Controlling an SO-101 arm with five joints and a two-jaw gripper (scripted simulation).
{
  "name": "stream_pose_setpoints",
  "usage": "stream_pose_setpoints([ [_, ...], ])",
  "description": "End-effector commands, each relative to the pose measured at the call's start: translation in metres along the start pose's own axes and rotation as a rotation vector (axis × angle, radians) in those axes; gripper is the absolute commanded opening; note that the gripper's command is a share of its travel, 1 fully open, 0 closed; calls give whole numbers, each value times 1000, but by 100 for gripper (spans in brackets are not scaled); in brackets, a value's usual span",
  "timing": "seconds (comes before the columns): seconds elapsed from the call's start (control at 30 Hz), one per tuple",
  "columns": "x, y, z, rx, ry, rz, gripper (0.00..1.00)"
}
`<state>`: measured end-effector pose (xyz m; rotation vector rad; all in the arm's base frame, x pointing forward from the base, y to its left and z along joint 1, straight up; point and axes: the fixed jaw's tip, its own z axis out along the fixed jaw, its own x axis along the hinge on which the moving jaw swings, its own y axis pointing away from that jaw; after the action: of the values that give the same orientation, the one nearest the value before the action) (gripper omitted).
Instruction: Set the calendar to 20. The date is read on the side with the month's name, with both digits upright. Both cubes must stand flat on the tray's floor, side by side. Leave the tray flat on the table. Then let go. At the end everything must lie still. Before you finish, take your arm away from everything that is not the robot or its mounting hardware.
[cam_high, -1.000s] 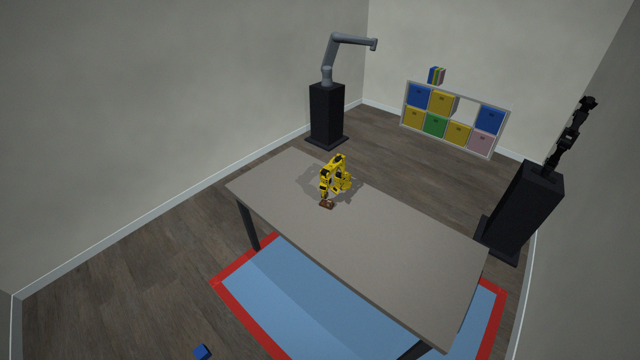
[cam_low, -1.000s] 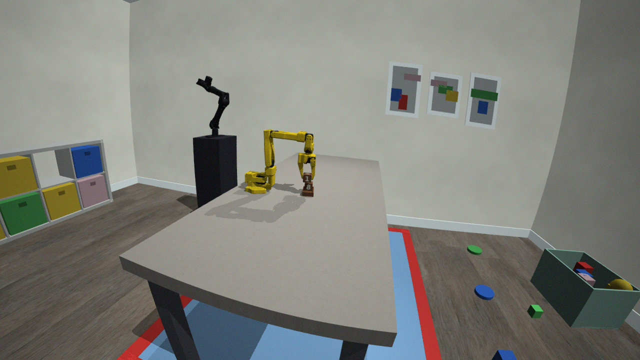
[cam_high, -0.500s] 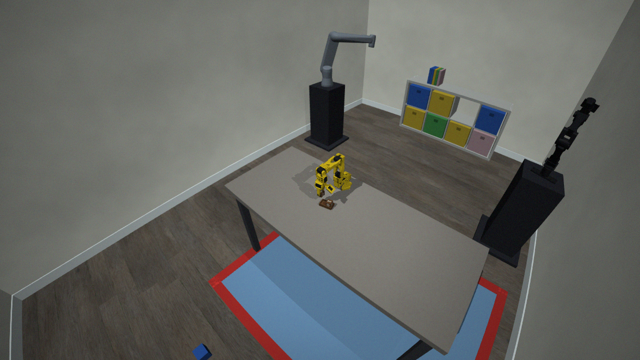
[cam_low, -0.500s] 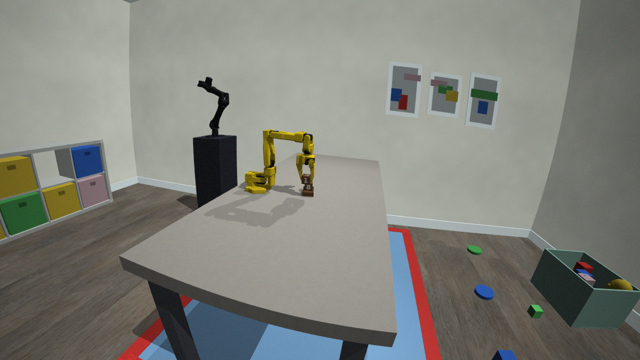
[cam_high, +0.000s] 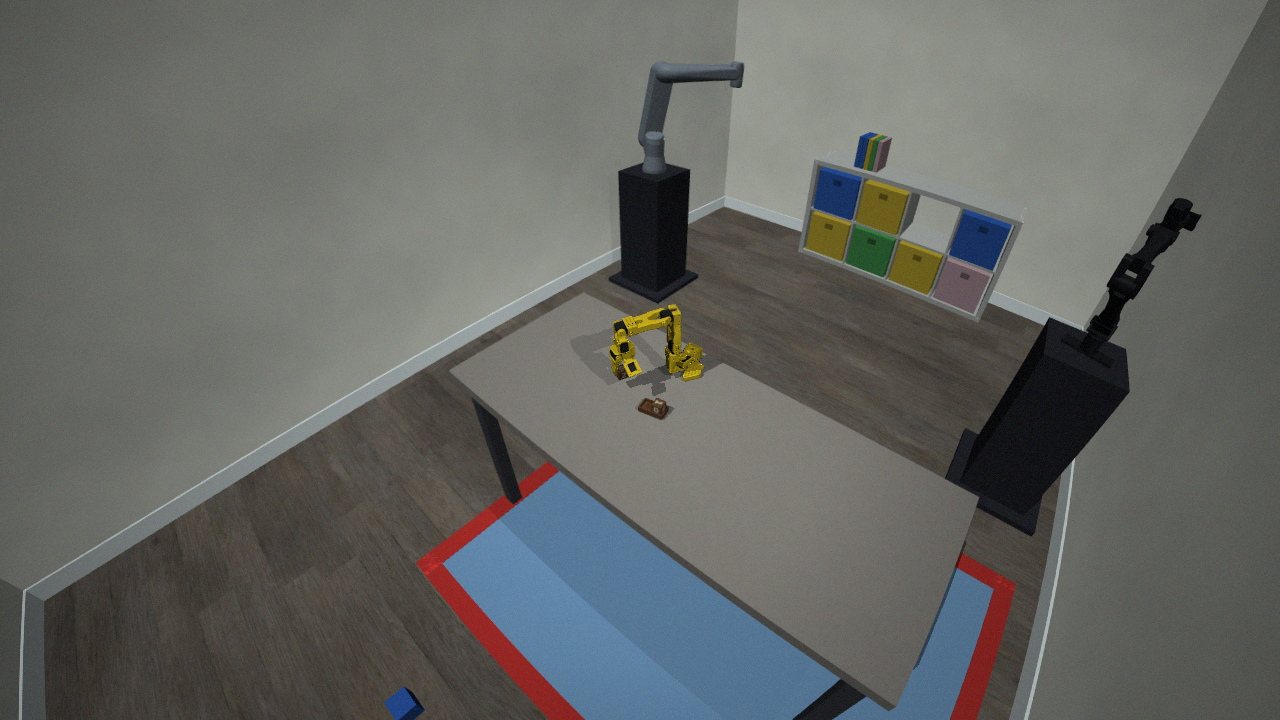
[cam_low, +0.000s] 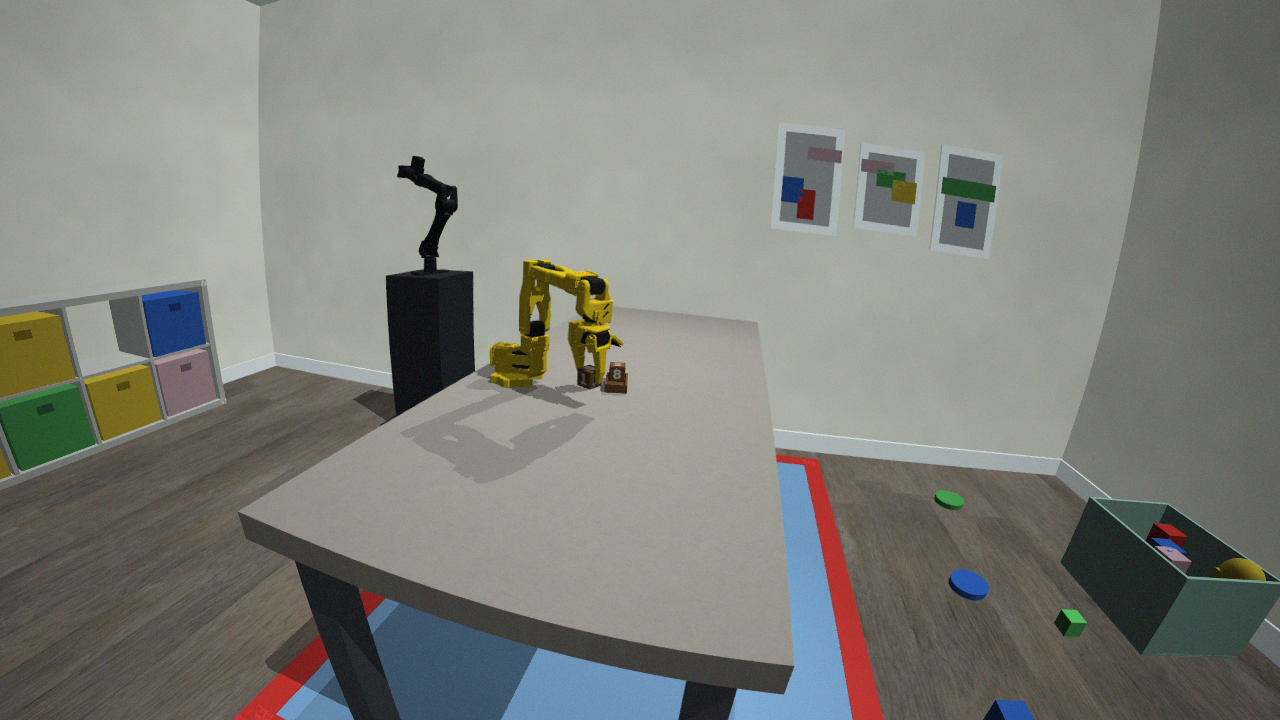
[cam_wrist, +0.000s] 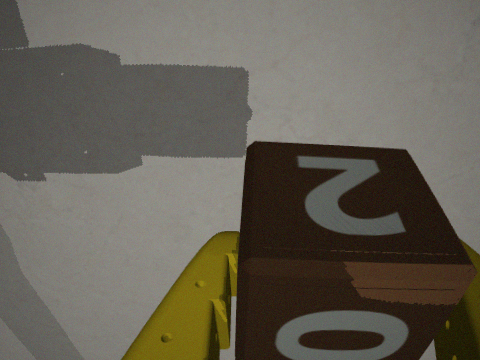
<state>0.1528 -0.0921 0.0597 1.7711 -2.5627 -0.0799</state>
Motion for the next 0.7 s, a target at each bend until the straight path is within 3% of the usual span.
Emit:
stream_pose_setpoints([
  [0.0, 33, -7, -5, 66, 6, 163, 0],
  [0.07, 33, -7, -5, 66, 6, 163, 0],
  [0.33, 68, 4, -1, 66, 1, 350, 0],
  [0.63, 74, 7, 0, 66, 0, 381, 0],
  [0.67, 81, 3, -5, 112, 17, 410, 0],
])
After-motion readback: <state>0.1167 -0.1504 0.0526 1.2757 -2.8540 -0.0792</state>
